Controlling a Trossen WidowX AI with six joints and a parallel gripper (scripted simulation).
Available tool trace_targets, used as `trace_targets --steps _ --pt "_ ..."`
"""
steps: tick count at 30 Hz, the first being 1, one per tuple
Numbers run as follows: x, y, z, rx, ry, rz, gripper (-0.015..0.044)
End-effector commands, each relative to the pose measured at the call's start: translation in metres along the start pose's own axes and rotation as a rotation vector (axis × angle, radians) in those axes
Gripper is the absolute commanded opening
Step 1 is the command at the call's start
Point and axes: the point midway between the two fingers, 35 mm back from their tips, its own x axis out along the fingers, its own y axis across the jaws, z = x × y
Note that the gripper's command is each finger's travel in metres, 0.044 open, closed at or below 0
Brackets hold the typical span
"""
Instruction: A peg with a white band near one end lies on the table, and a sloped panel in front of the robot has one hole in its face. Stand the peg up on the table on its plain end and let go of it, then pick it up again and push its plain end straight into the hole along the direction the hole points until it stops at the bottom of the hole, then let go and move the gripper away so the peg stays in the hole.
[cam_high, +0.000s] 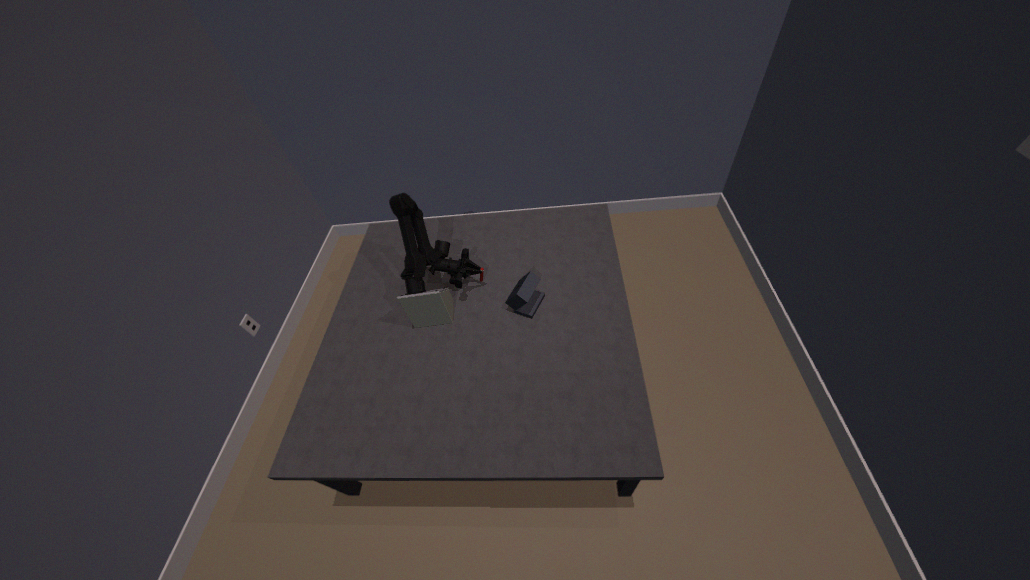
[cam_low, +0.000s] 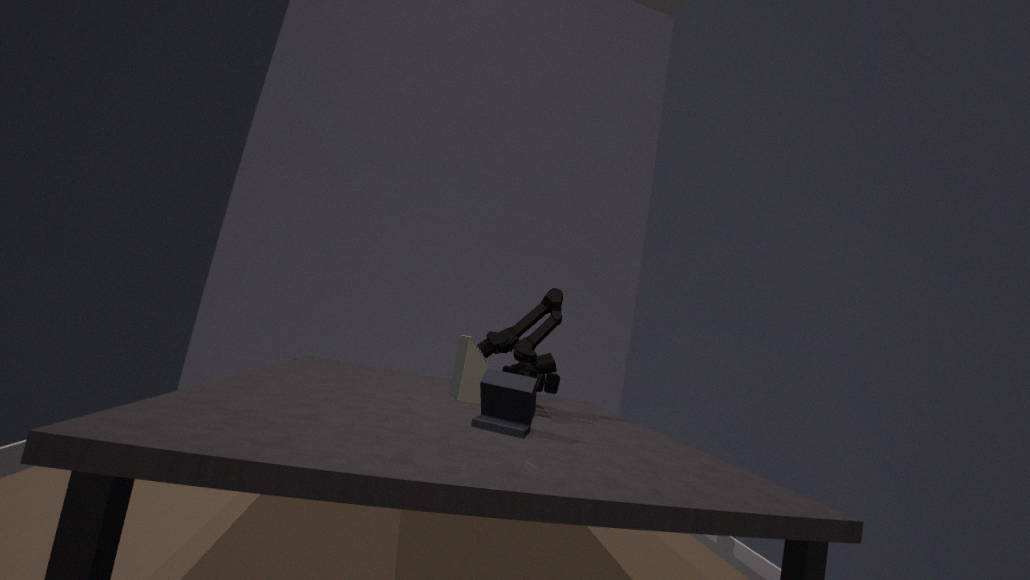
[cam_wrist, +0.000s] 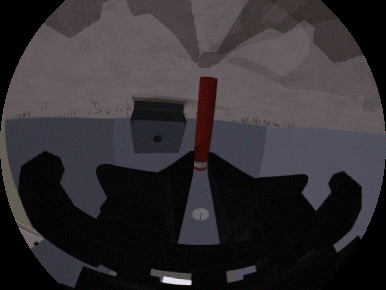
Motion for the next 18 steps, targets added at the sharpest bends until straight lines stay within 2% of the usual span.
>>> trace_targets --steps 1,18 --pt "0.0004 0.0003 0.0015 0.0 0.001 0.001 0.0049" --pt "0.0005 -0.0029 0.0067 0.002 -0.009 -0.014 0.0049"
